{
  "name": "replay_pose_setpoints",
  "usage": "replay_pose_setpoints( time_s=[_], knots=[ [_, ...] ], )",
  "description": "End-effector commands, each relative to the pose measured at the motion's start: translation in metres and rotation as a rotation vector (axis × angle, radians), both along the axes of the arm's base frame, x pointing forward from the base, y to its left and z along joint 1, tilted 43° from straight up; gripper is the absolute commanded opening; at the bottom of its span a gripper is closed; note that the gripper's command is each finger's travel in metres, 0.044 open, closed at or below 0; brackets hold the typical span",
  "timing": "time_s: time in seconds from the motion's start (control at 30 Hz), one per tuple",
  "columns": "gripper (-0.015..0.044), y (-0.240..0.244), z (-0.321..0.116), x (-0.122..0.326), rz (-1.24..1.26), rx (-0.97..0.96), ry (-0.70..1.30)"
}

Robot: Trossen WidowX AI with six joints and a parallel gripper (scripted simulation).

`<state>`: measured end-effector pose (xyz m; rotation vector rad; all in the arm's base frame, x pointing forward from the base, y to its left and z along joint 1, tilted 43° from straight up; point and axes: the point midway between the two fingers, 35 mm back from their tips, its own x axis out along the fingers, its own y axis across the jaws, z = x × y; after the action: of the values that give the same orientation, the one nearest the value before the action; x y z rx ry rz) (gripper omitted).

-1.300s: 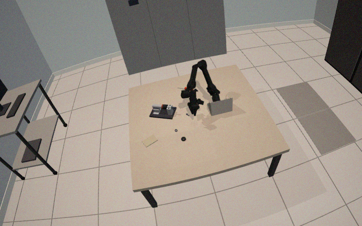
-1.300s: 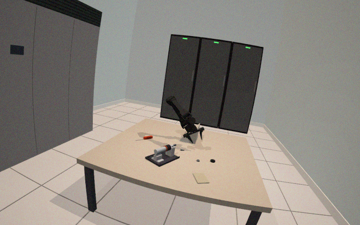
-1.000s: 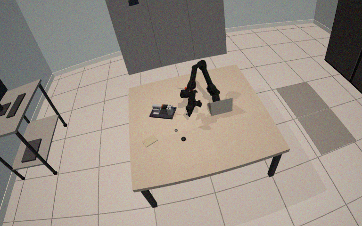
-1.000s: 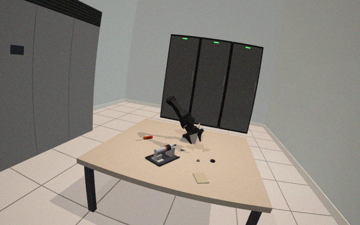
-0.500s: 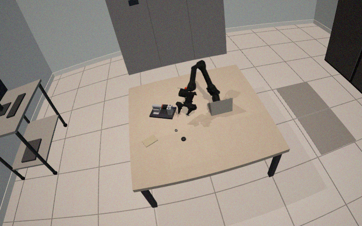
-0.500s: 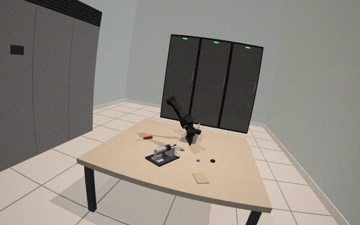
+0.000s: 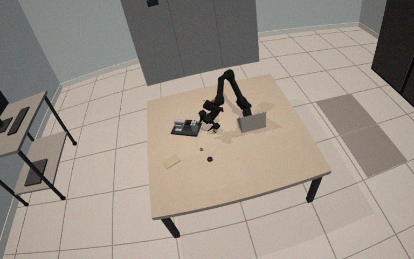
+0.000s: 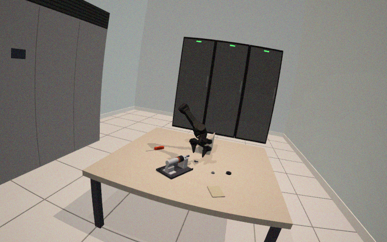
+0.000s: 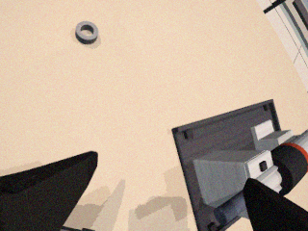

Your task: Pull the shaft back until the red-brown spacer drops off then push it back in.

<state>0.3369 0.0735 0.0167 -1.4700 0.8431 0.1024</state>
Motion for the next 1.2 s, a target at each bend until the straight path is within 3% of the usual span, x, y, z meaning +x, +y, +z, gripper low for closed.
replay_pose_setpoints(
  time_s=[0.0,1.17],
  knots=[
    [0.044,-0.0332,0.0326,0.0102,-0.568,0.576,-0.704],
    [0.044,-0.037,0.0365,0.0112,-0.598,0.621,-0.75]
  ],
)
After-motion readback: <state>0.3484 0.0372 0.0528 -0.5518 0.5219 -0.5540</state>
